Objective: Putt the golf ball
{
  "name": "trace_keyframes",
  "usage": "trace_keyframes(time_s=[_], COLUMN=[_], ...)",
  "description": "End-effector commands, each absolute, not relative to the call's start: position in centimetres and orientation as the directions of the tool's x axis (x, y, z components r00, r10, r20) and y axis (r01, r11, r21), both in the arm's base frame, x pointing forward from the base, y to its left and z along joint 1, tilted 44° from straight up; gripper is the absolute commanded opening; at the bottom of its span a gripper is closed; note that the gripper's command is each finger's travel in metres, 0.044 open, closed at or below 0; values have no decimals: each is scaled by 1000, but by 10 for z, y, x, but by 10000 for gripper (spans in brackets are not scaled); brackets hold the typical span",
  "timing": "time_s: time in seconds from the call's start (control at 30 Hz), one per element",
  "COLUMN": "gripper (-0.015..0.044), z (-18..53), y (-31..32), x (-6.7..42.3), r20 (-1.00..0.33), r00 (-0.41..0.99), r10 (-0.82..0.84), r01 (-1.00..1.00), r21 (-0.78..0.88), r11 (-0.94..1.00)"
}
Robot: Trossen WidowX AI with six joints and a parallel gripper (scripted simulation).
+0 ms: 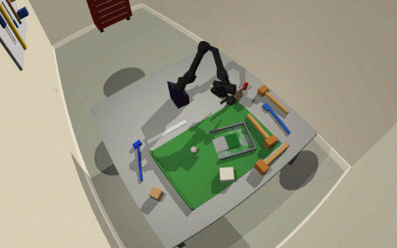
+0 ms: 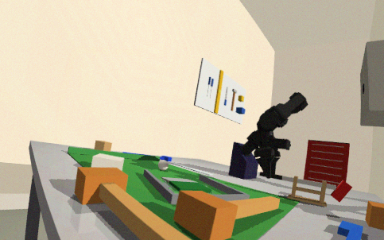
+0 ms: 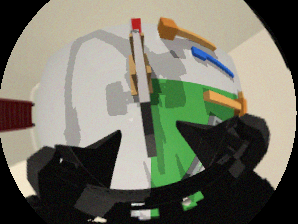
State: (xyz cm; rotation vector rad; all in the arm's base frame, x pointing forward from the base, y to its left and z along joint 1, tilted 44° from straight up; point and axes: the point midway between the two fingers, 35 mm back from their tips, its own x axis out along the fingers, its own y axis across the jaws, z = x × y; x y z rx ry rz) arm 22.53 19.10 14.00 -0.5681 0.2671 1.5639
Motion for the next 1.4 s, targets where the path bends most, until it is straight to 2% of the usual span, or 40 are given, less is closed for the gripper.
trace_keyframes(time_s=[0.0,0.77,1.27,1.37], gripper=[440,440,46,26], z=[134,118,122,122], y=[192,208,208,208], x=[224,226,227,227], r20=[-512,-511,-505,-505], r00=[11,10,12,12], r10=[859,860,863,863], r01=[-984,-984,-982,-982], r21=[-157,-157,-170,-170], r11=[-82,-81,-86,-86])
